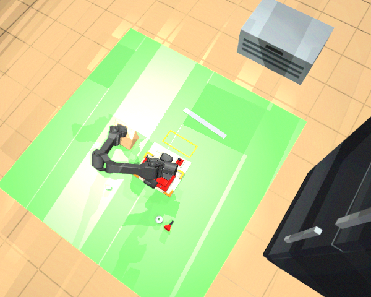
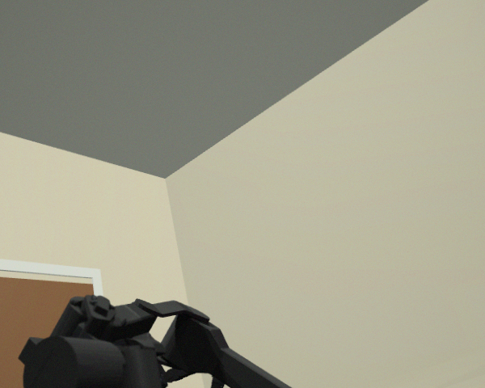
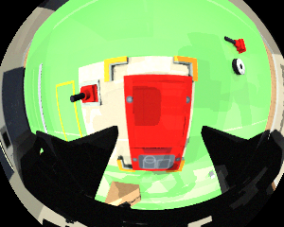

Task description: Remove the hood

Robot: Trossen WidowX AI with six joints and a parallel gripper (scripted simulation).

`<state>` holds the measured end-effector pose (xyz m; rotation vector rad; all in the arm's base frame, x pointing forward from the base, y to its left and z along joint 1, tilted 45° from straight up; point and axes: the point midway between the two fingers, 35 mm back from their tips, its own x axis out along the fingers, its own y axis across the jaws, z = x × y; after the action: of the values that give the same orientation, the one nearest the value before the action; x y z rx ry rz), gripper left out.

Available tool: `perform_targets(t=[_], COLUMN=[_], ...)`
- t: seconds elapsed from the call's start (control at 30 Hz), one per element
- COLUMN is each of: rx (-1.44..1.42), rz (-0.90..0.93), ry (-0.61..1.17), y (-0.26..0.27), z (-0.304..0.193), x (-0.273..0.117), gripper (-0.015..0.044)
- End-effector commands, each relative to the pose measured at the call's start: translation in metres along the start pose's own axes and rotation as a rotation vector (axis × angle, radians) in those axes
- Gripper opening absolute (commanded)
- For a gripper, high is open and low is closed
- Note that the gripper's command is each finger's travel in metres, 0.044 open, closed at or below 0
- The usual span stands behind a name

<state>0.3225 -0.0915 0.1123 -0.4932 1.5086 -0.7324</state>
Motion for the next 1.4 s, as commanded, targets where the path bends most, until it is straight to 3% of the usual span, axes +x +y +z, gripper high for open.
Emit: perform_targets(t=[0.0, 1.37], rx=[-0.009, -0.008], rz=[-0.005, -0.006], ry=[0.003, 0.003], y=[0.001, 0.0], z=[-0.001, -0.002], x=[0.004, 0.026], gripper=[0.044, 0.044])
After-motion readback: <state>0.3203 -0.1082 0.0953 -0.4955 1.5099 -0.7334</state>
